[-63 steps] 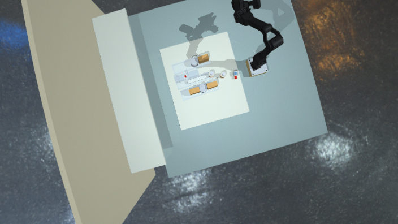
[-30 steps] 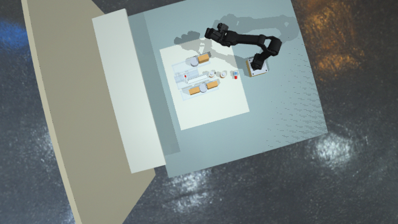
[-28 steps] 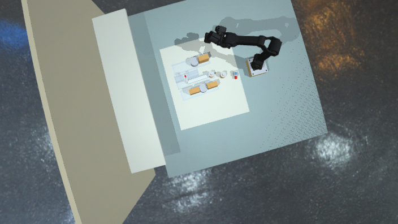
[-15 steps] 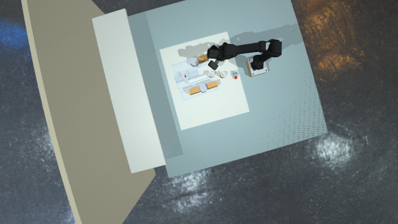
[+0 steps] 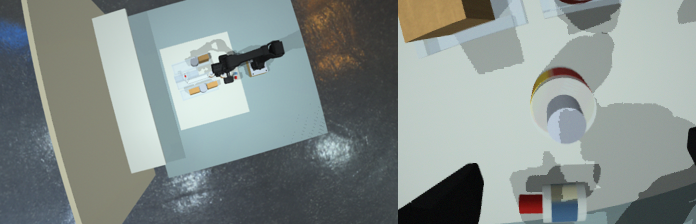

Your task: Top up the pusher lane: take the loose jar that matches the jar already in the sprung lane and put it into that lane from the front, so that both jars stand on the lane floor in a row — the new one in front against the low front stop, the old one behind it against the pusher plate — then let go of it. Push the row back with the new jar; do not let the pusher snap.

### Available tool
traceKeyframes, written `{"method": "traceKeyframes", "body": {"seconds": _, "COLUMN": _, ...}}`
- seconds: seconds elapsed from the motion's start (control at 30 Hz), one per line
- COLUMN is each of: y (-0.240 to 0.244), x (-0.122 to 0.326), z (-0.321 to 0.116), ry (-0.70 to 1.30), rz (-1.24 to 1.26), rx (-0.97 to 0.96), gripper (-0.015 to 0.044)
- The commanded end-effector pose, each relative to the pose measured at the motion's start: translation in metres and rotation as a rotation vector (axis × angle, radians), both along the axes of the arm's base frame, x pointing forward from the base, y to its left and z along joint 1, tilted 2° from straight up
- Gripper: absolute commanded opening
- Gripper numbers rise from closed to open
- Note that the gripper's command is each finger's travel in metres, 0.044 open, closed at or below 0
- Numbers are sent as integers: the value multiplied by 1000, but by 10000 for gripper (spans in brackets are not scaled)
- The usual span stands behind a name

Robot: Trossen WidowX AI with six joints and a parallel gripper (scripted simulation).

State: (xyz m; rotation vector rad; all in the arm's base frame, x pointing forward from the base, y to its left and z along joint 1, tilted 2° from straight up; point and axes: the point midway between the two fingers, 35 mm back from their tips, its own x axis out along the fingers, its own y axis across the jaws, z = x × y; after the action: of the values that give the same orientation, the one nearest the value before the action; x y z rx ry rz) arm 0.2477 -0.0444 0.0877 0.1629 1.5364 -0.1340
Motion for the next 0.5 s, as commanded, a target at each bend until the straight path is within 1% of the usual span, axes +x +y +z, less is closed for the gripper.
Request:
{"method": "traceKeyframes", "body": {"seconds": 0.0, "y": 5, "x": 1, "z": 3, "ry": -3, "rz": 34, "rx": 10, "gripper": 440}}
{"method": "traceKeyframes", "body": {"seconds": 0.07, "y": 5, "x": 1, "z": 1, "ry": -3, "rz": 34, "rx": 10, "gripper": 440}}
{"method": "traceKeyframes", "body": {"seconds": 0.17, "y": 5, "x": 1, "z": -21, "ry": -3, "rz": 34, "rx": 10, "gripper": 440}}
{"method": "traceKeyframes", "body": {"seconds": 0.3, "y": 5, "x": 1, "z": -23, "ry": -3, "rz": 34, "rx": 10, "gripper": 440}}
{"method": "traceKeyframes", "body": {"seconds": 0.47, "y": 6, "x": 2, "z": -38, "ry": -3, "rz": 34, "rx": 10, "gripper": 440}}
